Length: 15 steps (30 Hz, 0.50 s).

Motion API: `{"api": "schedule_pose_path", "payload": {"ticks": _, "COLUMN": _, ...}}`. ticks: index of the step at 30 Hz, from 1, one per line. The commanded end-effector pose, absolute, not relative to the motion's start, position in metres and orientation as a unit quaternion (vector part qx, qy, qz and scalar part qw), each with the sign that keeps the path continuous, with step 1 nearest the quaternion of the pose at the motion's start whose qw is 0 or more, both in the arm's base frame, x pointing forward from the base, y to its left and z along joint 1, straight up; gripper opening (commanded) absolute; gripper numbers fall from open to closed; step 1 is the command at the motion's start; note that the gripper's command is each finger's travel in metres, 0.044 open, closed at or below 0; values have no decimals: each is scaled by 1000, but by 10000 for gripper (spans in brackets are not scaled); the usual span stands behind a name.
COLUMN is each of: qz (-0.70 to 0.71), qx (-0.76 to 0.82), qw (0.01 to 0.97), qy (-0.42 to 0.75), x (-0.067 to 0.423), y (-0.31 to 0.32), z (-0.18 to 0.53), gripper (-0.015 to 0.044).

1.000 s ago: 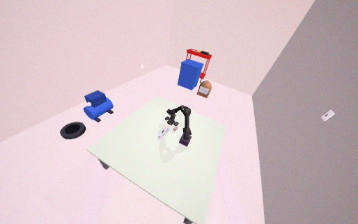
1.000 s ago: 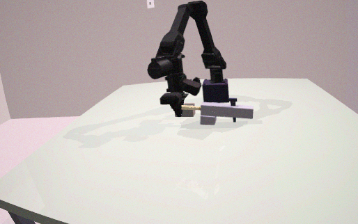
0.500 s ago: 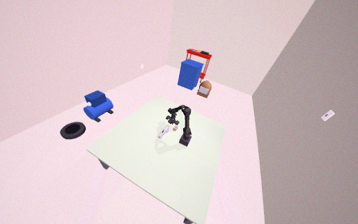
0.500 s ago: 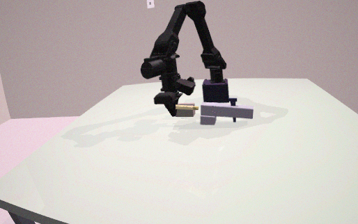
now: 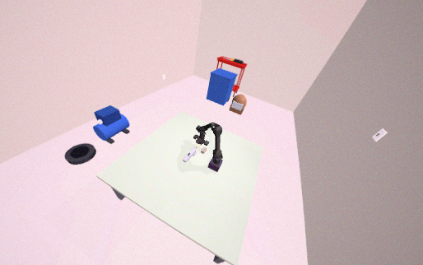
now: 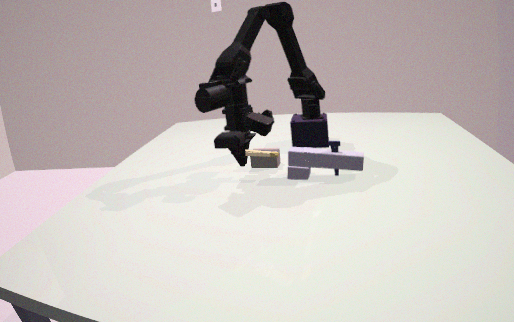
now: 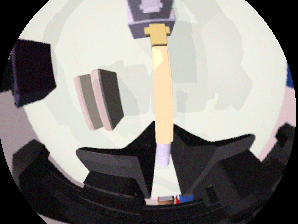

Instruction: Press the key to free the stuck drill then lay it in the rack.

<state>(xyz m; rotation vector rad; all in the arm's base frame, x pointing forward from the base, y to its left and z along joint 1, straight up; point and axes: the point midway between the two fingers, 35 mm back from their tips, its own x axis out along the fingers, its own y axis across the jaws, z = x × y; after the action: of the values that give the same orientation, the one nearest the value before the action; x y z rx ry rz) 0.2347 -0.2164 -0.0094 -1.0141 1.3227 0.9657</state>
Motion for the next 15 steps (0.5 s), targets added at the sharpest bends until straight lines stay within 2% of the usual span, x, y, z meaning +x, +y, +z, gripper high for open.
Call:
{"api": "schedule_pose_path", "payload": {"ticks": 1, "qz": 411, "qx": -435, "qw": 570, "qy": 563, "x": 235, "y": -216, "z": -6, "gripper": 0}}
{"api": "schedule_pose_path", "payload": {"ticks": 15, "qz": 411, "qx": -435, "qw": 570, "qy": 563, "x": 234, "y": -214, "z": 0, "gripper": 0}}
